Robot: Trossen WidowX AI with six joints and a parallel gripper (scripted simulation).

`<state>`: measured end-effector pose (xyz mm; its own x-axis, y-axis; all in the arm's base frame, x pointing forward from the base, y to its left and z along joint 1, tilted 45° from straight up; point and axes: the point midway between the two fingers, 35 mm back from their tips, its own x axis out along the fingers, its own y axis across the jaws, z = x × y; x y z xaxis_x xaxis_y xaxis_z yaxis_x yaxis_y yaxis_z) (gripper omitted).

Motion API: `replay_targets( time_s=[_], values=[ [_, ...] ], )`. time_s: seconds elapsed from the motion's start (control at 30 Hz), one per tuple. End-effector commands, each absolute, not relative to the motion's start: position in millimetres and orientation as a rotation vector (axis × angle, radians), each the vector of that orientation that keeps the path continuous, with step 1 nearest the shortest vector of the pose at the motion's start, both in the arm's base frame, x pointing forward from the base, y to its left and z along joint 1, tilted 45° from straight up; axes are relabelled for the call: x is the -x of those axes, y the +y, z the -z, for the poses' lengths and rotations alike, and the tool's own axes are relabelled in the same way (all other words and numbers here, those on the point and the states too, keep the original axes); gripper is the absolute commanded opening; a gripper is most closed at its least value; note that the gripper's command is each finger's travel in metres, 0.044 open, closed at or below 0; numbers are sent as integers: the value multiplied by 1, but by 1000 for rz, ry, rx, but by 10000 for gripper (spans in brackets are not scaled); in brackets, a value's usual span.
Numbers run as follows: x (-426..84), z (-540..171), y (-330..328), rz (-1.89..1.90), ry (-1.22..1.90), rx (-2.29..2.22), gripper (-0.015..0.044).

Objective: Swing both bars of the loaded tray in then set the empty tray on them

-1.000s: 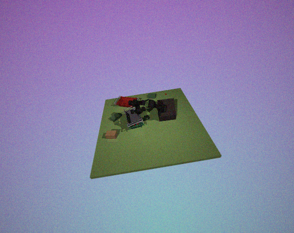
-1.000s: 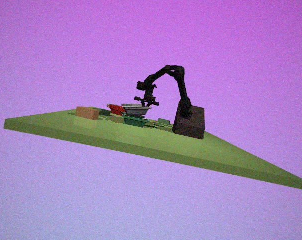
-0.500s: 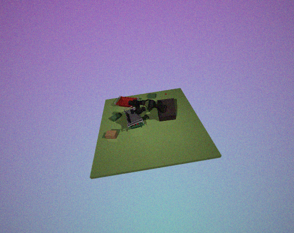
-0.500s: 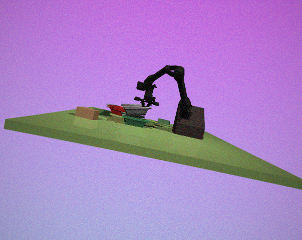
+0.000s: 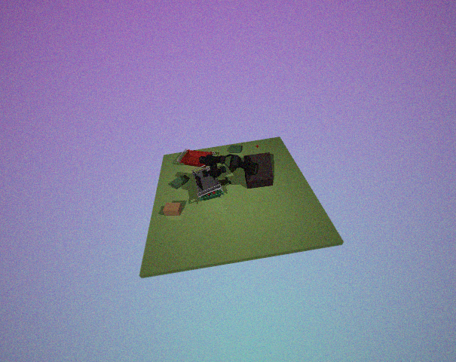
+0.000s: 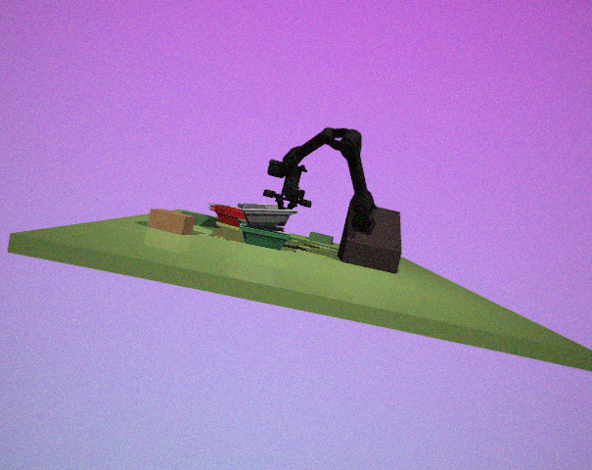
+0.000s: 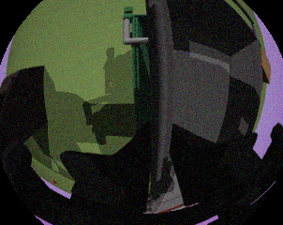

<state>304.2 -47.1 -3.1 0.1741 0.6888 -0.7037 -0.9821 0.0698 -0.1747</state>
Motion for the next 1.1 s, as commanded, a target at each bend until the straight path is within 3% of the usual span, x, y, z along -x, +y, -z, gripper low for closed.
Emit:
replay_targets(
  time_s=[0.0,1.07],
  values=[
    [-304,3,-47,-1342,508,719,0],
    [-298,13,-35,-1368,525,706,0]
  ],
)
